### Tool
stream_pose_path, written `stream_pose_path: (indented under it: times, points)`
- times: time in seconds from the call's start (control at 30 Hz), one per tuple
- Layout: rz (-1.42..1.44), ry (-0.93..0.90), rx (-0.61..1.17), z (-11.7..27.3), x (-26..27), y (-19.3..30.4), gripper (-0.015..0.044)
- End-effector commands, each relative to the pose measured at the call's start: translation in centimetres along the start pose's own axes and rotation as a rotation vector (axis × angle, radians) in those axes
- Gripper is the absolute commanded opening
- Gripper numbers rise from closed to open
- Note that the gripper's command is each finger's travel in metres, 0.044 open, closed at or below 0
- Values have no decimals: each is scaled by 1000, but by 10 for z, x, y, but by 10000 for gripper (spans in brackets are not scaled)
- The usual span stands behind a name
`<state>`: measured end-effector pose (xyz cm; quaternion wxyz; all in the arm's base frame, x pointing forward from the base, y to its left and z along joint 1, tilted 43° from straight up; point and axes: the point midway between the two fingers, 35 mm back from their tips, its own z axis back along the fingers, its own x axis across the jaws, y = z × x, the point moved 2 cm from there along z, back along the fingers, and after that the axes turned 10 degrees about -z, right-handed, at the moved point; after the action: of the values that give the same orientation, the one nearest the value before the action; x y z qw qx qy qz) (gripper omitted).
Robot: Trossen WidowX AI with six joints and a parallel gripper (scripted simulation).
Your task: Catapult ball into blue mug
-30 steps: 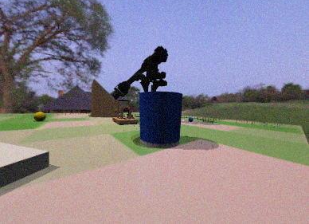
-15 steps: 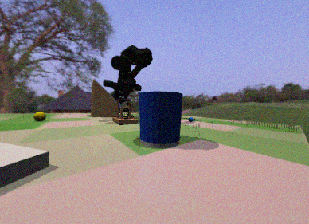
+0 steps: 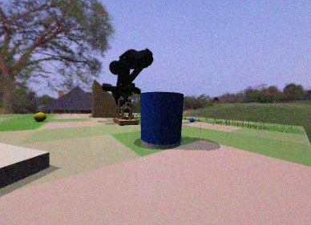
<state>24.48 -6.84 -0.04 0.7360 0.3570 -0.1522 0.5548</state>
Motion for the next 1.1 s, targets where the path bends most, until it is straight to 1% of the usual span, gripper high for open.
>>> stream_pose_path:
  times: [0.0, 0.3, 0.37, 0.53, 0.87, 0.93, 1.07]
  points:
    - [-10, -7, 9, -6, -1, 0, 0]
    - [-10, -8, 10, -18, 0, -4, 0]
    - [1, 0, -3, -11, 1, -5, 0]
    - [1, 0, -3, -11, 1, -5, 0]
    - [0, 0, -3, -8, 1, -4, 262]
    - [-6, 0, -1, 15, -2, 0, 315]
    - [-21, -10, 9, 81, -8, 26, 420]
